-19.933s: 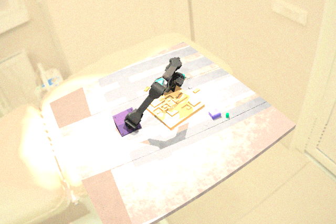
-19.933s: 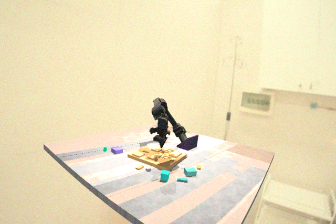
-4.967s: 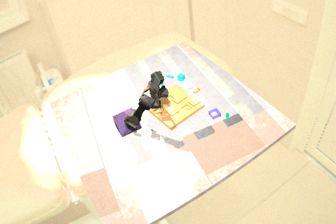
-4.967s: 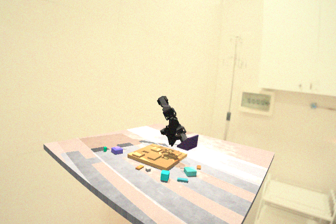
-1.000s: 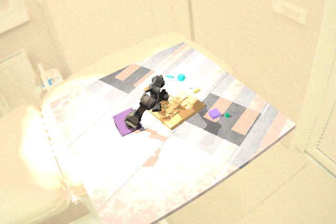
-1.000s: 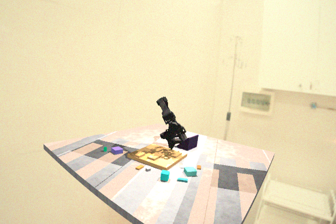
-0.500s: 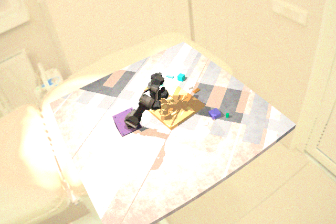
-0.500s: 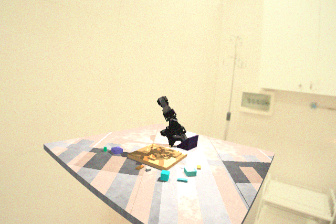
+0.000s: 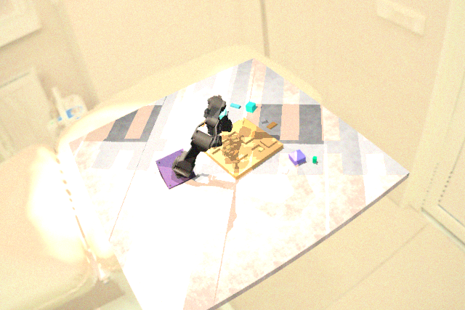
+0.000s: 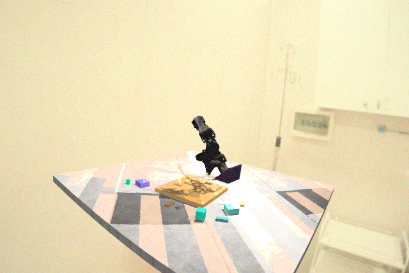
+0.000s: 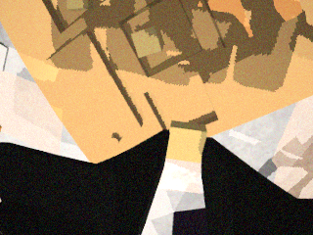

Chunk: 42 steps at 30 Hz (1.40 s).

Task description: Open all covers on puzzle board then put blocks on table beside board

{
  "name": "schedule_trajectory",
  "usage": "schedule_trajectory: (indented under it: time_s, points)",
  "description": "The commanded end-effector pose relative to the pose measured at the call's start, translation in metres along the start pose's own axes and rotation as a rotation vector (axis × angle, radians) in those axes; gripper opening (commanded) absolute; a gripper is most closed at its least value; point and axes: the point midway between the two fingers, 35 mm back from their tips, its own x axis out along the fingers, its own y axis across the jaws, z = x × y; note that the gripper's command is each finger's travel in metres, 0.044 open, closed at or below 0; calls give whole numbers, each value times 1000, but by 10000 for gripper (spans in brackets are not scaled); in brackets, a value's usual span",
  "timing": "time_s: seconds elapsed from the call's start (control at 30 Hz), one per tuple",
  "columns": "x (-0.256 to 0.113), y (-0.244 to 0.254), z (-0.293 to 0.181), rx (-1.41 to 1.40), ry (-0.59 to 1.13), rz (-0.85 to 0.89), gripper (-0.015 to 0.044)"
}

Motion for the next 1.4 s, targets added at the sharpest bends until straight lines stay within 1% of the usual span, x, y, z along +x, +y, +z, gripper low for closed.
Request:
schedule_trajectory:
  time_s: [0.0,0.2,0.3,0.83,1.37]
  points:
    - [-13,2,1,5,-2,9,80]
    - [-28,1,0,5,-2,9,80]
    - [-30,3,0,5,-2,9,80]
    - [-41,58,-7,5,0,17,80]
    - [-44,114,-26,6,1,22,80]
